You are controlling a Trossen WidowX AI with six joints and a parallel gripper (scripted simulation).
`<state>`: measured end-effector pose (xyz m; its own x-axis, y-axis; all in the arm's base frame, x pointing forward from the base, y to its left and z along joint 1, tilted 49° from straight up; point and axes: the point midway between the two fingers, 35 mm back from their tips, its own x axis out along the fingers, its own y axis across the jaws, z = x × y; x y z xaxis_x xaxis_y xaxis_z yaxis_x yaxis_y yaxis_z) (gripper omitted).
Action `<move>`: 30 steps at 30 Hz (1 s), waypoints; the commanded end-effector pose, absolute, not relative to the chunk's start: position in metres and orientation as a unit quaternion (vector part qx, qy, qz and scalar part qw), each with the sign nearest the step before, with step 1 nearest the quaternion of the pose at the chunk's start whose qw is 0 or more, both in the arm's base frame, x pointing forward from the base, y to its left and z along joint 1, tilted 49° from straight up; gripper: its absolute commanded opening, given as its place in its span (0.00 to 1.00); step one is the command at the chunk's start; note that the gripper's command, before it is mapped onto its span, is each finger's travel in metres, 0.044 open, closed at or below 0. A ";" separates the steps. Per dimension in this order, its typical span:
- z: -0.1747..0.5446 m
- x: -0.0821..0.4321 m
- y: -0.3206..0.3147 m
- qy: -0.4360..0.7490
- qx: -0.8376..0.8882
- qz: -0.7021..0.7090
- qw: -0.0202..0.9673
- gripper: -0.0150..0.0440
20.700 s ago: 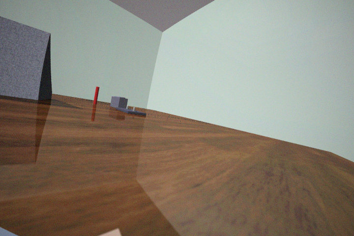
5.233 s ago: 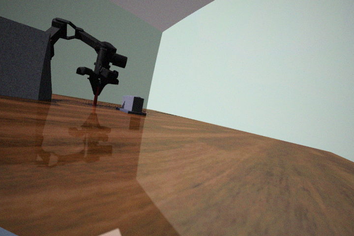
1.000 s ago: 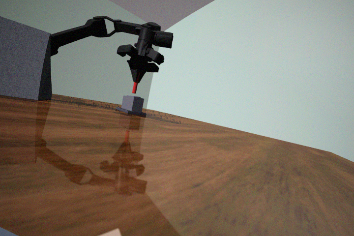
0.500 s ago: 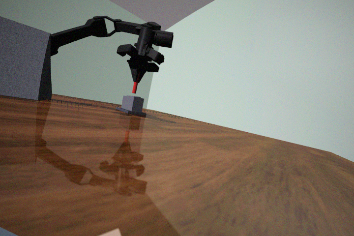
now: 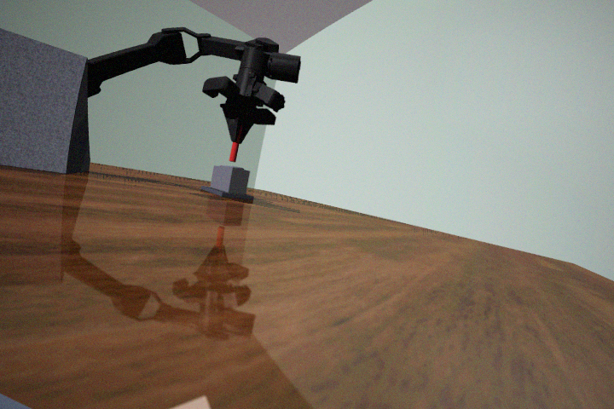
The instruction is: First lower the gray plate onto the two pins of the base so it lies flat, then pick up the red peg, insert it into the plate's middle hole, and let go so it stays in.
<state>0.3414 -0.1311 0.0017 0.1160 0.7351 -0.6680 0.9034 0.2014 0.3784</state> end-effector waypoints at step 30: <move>-0.011 0.342 -0.119 0.658 0.621 -0.102 0.414 0.25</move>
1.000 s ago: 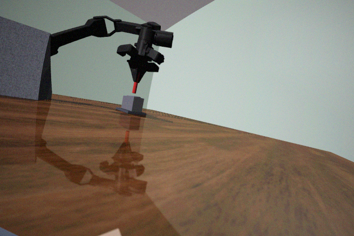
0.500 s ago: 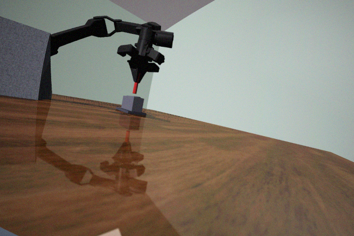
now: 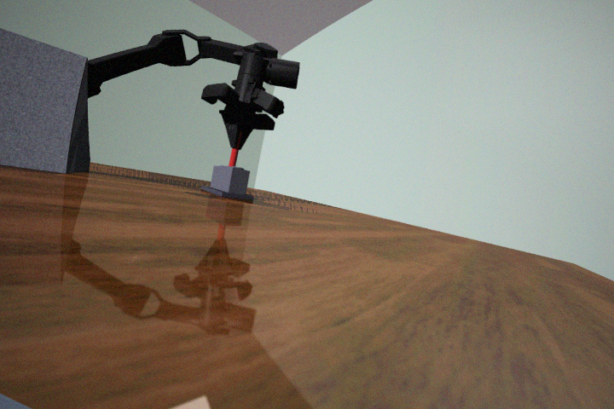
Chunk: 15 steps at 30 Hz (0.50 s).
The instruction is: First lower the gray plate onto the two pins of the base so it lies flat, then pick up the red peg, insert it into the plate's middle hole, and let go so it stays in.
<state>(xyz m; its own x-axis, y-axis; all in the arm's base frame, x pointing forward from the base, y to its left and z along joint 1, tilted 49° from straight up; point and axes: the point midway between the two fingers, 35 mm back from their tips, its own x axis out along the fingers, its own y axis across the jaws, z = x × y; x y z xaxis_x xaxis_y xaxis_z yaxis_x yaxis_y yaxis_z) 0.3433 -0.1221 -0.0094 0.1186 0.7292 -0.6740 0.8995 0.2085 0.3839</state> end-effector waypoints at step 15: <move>-0.013 0.342 -0.119 0.657 0.621 -0.102 0.414 0.25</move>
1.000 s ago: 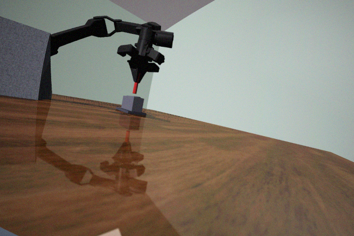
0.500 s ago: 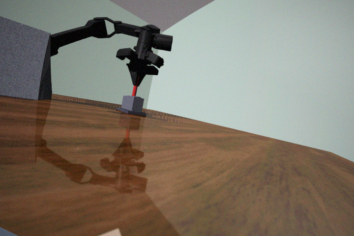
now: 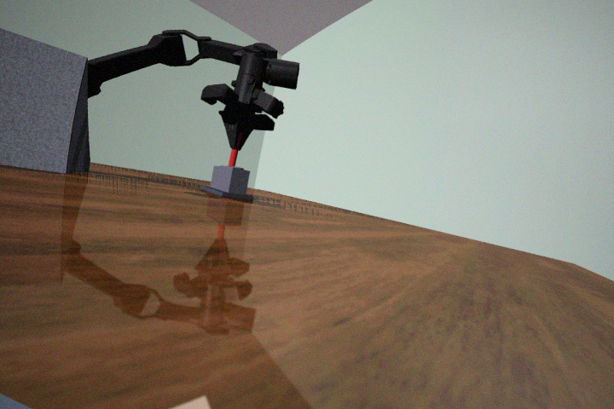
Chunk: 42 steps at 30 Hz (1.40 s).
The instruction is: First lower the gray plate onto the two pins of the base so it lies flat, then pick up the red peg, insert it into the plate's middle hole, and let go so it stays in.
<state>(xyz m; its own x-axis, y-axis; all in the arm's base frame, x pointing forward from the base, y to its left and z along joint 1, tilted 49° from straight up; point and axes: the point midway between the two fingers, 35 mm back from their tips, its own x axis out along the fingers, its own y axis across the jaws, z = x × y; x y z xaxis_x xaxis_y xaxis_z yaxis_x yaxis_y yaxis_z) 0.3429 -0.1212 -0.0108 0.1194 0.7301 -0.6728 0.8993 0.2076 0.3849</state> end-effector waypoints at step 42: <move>-0.012 0.341 -0.119 0.656 0.621 -0.101 0.417 0.25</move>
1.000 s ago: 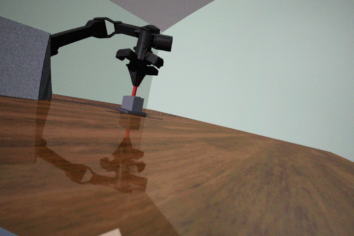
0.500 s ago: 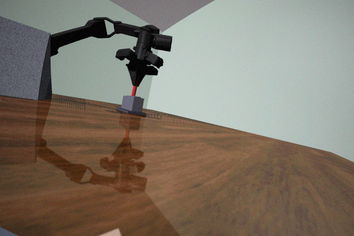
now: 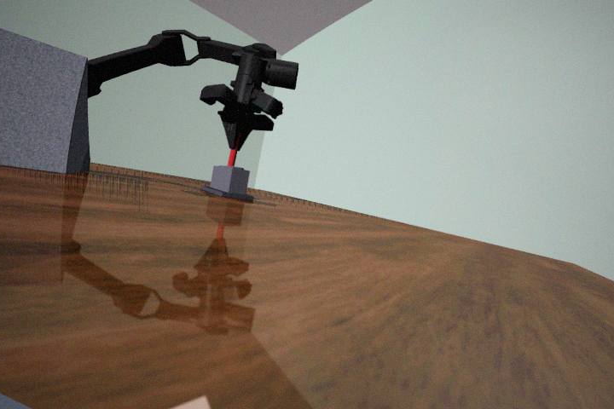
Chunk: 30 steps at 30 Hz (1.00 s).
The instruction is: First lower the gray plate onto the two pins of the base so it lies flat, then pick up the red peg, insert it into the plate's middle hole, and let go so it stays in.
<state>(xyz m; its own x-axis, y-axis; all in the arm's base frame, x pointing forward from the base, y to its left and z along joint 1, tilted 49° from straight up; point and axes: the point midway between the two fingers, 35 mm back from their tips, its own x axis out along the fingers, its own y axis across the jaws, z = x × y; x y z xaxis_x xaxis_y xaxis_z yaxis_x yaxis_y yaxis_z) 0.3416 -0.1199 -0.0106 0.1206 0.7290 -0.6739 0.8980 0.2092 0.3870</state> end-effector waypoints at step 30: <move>-0.012 0.341 -0.120 0.656 0.621 -0.101 0.417 0.51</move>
<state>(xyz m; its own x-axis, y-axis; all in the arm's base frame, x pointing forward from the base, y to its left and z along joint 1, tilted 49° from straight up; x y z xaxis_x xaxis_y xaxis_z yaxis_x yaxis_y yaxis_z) 0.3413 -0.1196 -0.0119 0.1189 0.7304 -0.6726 0.8991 0.2082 0.3851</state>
